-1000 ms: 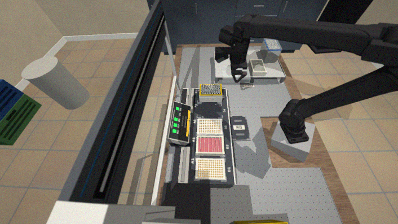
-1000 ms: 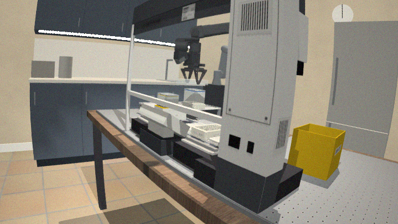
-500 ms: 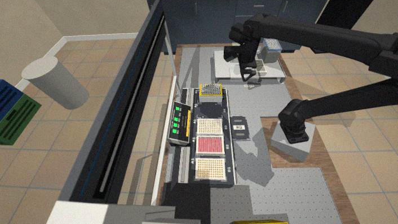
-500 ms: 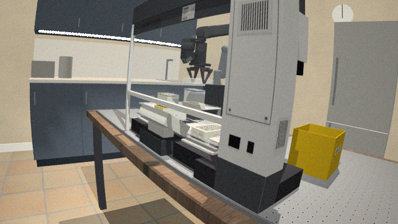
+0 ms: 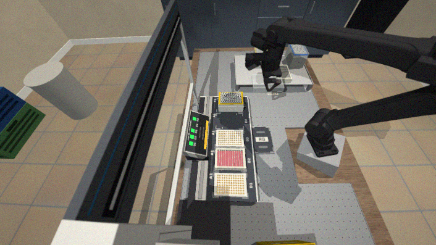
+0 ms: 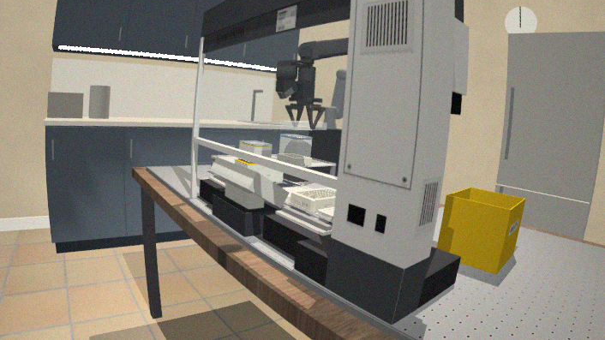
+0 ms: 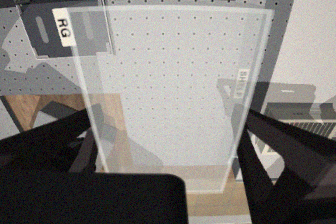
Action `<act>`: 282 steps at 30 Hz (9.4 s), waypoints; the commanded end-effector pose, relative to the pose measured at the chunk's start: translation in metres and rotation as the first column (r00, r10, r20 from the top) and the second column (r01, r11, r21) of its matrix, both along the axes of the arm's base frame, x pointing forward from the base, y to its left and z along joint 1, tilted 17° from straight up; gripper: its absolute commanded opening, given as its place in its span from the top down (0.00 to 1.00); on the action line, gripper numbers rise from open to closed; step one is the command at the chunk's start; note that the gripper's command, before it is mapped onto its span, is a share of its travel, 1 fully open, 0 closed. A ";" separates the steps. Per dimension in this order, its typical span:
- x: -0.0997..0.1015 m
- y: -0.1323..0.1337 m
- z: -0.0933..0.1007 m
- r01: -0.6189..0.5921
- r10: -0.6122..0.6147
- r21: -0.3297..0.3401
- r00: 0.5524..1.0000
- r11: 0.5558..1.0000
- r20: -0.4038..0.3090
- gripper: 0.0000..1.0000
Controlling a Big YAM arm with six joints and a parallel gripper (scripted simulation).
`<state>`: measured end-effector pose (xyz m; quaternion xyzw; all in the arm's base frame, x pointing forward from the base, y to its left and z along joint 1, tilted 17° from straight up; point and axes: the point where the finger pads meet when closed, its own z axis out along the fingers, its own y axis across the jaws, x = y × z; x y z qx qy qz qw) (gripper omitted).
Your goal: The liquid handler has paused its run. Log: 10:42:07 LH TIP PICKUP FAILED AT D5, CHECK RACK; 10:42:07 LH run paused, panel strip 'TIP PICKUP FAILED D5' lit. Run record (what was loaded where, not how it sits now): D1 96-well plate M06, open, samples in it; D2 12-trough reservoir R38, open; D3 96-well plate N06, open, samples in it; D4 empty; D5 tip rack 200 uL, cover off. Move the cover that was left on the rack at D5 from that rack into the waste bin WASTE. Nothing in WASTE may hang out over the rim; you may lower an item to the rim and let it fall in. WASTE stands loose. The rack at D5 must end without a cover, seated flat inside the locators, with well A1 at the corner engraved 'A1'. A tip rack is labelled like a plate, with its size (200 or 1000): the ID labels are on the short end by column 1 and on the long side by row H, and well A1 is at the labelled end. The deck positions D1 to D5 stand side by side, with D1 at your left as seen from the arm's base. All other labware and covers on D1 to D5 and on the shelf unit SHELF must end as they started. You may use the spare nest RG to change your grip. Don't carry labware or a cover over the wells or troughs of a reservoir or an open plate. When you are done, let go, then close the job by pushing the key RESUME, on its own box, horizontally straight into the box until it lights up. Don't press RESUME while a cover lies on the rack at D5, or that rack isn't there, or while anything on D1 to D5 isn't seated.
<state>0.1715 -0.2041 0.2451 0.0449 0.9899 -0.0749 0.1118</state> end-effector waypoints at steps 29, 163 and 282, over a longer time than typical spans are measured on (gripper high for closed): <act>0.012 0.129 -0.010 -0.001 0.001 -0.017 1.000 1.000 0.022 1.00; 0.047 0.369 -0.024 -0.012 0.010 0.032 0.998 0.999 0.063 1.00; 0.067 0.649 -0.065 -0.084 0.083 0.027 0.996 0.996 0.032 1.00</act>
